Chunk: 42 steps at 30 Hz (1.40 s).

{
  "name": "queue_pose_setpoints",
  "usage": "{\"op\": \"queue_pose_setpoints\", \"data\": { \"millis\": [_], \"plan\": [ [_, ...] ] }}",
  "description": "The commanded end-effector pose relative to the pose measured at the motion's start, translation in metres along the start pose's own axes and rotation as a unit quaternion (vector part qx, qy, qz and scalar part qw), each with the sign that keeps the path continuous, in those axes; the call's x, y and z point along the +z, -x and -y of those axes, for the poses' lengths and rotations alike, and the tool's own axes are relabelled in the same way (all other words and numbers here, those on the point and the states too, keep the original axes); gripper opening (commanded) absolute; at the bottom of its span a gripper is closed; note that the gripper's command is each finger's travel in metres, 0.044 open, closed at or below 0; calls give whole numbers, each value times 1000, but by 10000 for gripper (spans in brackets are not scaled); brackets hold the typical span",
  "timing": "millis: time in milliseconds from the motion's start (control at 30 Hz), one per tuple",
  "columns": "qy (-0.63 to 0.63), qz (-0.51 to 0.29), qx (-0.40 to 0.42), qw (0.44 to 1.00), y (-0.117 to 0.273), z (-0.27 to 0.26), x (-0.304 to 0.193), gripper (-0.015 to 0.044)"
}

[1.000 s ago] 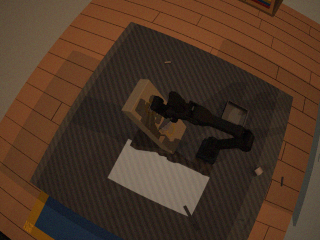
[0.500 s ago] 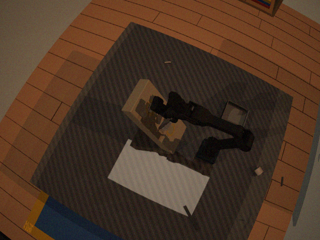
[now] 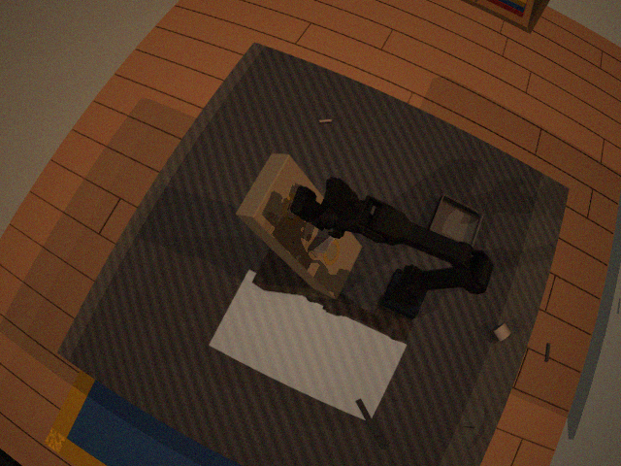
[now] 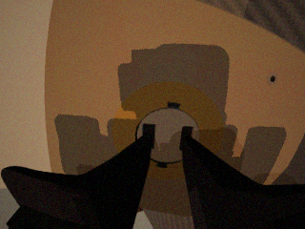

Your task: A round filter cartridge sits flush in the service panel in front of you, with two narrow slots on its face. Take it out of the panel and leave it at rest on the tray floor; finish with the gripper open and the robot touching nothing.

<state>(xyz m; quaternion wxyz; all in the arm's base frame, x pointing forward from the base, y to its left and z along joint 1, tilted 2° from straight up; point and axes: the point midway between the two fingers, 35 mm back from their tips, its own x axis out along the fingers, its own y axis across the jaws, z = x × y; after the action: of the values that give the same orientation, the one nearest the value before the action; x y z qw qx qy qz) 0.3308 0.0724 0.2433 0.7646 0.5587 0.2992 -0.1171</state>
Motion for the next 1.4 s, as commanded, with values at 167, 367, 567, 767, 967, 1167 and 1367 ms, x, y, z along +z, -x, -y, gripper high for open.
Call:
{"op": "queue_pose_setpoints", "data": {
  "millis": [167,367,567,767,967,1167,1367],
  "plan": [
    [-2,-2,0,1000,-2,0,0,105],
    [-2,-2,1,1000,-5,0,0,105],
    [-2,-2,1,1000,-11,0,0,105],
    [-2,-2,1,1000,-12,0,0,105],
    [-2,-2,1,1000,-14,0,0,105],
    [-2,-2,1,1000,-16,0,0,105],
    [-2,-1,1,1000,-18,0,0,105]
  ]
}}
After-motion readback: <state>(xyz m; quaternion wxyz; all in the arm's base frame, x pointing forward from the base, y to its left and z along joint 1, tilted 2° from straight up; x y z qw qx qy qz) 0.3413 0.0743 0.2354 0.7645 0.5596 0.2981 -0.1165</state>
